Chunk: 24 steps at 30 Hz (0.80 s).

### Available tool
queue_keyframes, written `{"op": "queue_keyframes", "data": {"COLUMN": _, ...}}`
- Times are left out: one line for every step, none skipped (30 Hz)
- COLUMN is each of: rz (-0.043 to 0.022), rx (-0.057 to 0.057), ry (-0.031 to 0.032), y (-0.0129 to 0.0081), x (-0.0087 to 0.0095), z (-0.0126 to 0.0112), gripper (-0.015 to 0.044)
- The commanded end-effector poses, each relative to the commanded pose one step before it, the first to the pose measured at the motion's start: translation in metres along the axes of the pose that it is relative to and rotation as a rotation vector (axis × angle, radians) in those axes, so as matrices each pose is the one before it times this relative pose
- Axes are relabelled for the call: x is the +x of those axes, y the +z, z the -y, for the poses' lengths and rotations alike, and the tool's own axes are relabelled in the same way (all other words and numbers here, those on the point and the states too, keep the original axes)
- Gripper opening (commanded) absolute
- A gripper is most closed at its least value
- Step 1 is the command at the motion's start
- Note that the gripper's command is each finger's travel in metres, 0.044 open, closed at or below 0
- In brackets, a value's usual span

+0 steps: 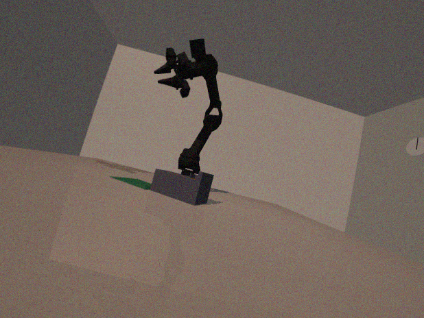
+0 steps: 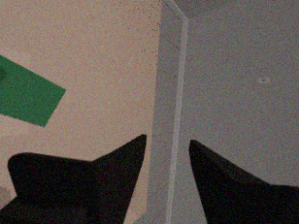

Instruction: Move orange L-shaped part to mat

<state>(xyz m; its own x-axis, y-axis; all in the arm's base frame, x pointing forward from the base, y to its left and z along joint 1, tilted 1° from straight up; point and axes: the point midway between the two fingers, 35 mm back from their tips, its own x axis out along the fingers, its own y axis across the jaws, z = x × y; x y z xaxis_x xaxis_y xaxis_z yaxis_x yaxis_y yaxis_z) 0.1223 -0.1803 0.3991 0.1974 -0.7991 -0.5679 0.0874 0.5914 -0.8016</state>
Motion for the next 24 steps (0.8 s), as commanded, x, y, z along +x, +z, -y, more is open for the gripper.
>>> {"op": "queue_keyframes", "data": {"rz": 0.08554, "rx": 0.1085, "ry": 0.20535, "y": 0.05396, "x": 0.02051, "z": -0.05031, "gripper": 0.018}}
{"op": "queue_keyframes", "data": {"rz": 0.00696, "rx": 0.025, "ry": 0.0412, "y": 0.00793, "x": 0.00536, "z": -0.01113, "gripper": 0.018}}
{"op": "queue_keyframes", "data": {"rz": 0.00385, "rx": 0.0254, "ry": 0.04189, "y": 0.00731, "x": 0.00549, "z": -0.01175, "gripper": 0.018}}
{"op": "queue_keyframes", "data": {"rz": 0.0006, "rx": 0.0251, "ry": 0.04139, "y": 0.00648, "x": 0.00551, "z": -0.01205, "gripper": 0.018}}
{"op": "queue_keyframes", "data": {"rz": -0.00258, "rx": 0.0251, "ry": 0.04087, "y": 0.00566, "x": 0.00556, "z": -0.01236, "gripper": 0.018}}
{"op": "queue_keyframes", "data": {"rz": -0.00128, "rx": 0.0156, "ry": 0.03711, "y": 0.00527, "x": 0.00505, "z": -0.01251, "gripper": 0.018}}
{"op": "queue_keyframes", "data": {"rz": -0.00375, "rx": 0.0154, "ry": 0.03622, "y": 0.00451, "x": 0.00508, "z": -0.01265, "gripper": 0.018}}
{"op": "queue_keyframes", "data": {"rz": -0.01149, "rx": 0.0263, "ry": 0.03879, "y": 0.00332, "x": 0.00581, "z": -0.01297, "gripper": 0.018}}
{"op": "queue_keyframes", "data": {"rz": -0.01483, "rx": 0.027, "ry": 0.03816, "y": 0.0025, "x": 0.00601, "z": -0.01334, "gripper": 0.018}}
{"op": "queue_keyframes", "data": {"rz": -0.01779, "rx": 0.027, "ry": 0.03638, "y": 0.00159, "x": 0.00608, "z": -0.01333, "gripper": 0.018}}
{"op": "queue_keyframes", "data": {"rz": -0.02041, "rx": 0.0268, "ry": 0.03414, "y": 0.00069, "x": 0.00611, "z": -0.01316, "gripper": 0.018}}
{"op": "queue_keyframes", "data": {"rz": -0.0228, "rx": 0.0268, "ry": 0.03176, "y": -0.00018, "x": 0.00614, "z": -0.01293, "gripper": 0.018}}
{"op": "queue_keyframes", "data": {"rz": -0.0249, "rx": 0.0266, "ry": 0.0292, "y": -0.001, "x": 0.00617, "z": -0.01261, "gripper": 0.018}}
{"op": "queue_keyframes", "data": {"rz": -0.02687, "rx": 0.0267, "ry": 0.02666, "y": -0.00178, "x": 0.00622, "z": -0.0123, "gripper": 0.018}}
{"op": "queue_keyframes", "data": {"rz": -0.02853, "rx": 0.0267, "ry": 0.02397, "y": -0.00252, "x": 0.00626, "z": -0.01192, "gripper": 0.018}}
{"op": "queue_keyframes", "data": {"rz": -0.03002, "rx": 0.0267, "ry": 0.02127, "y": -0.00321, "x": 0.00631, "z": -0.01151, "gripper": 0.018}}
{"op": "queue_keyframes", "data": {"rz": -0.03081, "rx": 0.0235, "ry": 0.01898, "y": -0.00383, "x": 0.00636, "z": -0.01117, "gripper": 0.018}}
{"op": "queue_keyframes", "data": {"rz": -0.03286, "rx": 0.028, "ry": 0.01599, "y": -0.00452, "x": 0.00652, "z": -0.01076, "gripper": 0.018}}
{"op": "queue_keyframes", "data": {"rz": -0.03409, "rx": 0.0285, "ry": 0.01321, "y": -0.00516, "x": 0.00665, "z": -0.01035, "gripper": 0.018}}
{"op": "queue_keyframes", "data": {"rz": -0.03511, "rx": 0.029, "ry": 0.01033, "y": -0.00577, "x": 0.00679, "z": -0.0099, "gripper": 0.018}}
{"op": "queue_keyframes", "data": {"rz": -0.03576, "rx": 0.0295, "ry": 0.00734, "y": -0.00632, "x": 0.0069, "z": -0.00937, "gripper": 0.018}}
{"op": "queue_keyframes", "data": {"rz": -0.03489, "rx": 0.0289, "ry": 0.00422, "y": -0.00656, "x": 0.00676, "z": -0.0085, "gripper": 0.018}}
{"op": "queue_keyframes", "data": {"rz": -0.02273, "rx": 0.019, "ry": 0.00123, "y": -0.00448, "x": 0.00447, "z": -0.00519, "gripper": 0.018}}
{"op": "queue_keyframes", "data": {"rz": -0.0078, "rx": 0.0066, "ry": 0.00015, "y": -0.00157, "x": 0.00156, "z": -0.00172, "gripper": 0.018}}
